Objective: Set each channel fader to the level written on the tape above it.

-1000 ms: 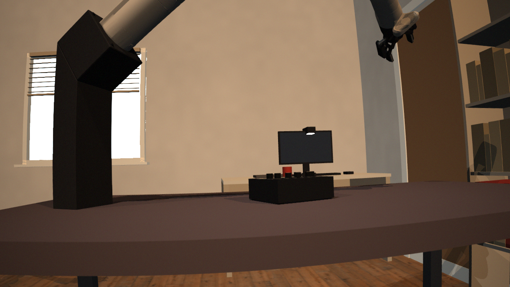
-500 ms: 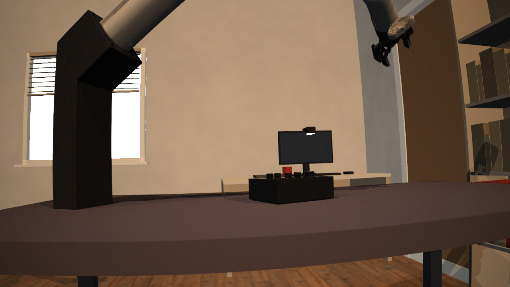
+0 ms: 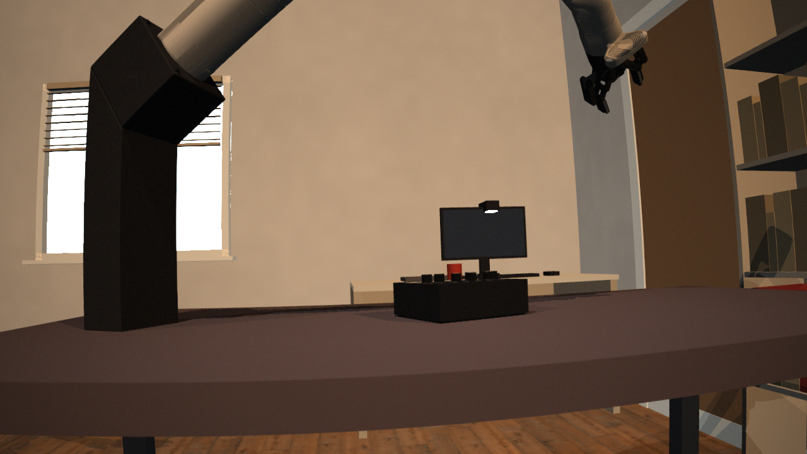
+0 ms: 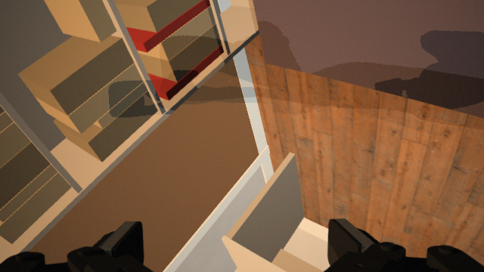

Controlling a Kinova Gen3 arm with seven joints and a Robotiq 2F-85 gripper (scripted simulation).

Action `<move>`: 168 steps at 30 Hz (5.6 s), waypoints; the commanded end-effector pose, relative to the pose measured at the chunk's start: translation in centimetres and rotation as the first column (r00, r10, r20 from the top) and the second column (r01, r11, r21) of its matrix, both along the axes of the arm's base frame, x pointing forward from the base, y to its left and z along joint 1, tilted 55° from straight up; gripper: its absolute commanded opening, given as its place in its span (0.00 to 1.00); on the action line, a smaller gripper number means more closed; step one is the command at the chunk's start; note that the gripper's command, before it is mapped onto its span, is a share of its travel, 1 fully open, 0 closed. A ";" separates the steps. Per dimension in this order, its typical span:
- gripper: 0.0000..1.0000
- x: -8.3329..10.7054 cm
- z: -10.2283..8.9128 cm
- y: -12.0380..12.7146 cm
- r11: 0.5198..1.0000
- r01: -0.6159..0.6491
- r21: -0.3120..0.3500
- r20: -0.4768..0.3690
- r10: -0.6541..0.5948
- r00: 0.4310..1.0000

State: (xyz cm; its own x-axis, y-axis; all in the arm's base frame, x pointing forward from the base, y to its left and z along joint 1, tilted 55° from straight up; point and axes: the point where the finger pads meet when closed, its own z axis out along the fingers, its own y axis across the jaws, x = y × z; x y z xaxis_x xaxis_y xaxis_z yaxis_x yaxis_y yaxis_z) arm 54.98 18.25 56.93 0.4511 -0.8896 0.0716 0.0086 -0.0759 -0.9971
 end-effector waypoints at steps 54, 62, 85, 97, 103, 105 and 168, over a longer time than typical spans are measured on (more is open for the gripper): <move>1.00 0.6 -6.1 -0.5 0.995 0.097 -0.024 -0.079 -0.098 0.992; 1.00 0.6 -6.1 -0.5 0.995 0.097 -0.024 -0.079 -0.098 0.992; 1.00 0.7 -9.7 -1.5 0.986 0.159 -0.048 -0.126 -0.164 0.978; 1.00 0.7 -11.4 -2.1 0.980 0.190 -0.061 -0.148 -0.197 0.969; 1.00 0.7 -11.4 -2.1 0.980 0.190 -0.061 -0.148 -0.197 0.969; 1.00 0.7 -11.4 -2.1 0.980 0.190 -0.061 -0.148 -0.197 0.969; 1.00 -1.2 -22.5 -7.3 0.908 0.377 -0.180 -0.277 -0.415 0.867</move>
State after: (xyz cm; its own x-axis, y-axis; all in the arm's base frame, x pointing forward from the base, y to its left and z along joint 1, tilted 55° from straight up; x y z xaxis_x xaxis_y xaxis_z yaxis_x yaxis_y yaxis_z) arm 54.12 11.28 35.63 0.0920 -0.9910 0.0969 -0.3261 -0.1219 -0.9375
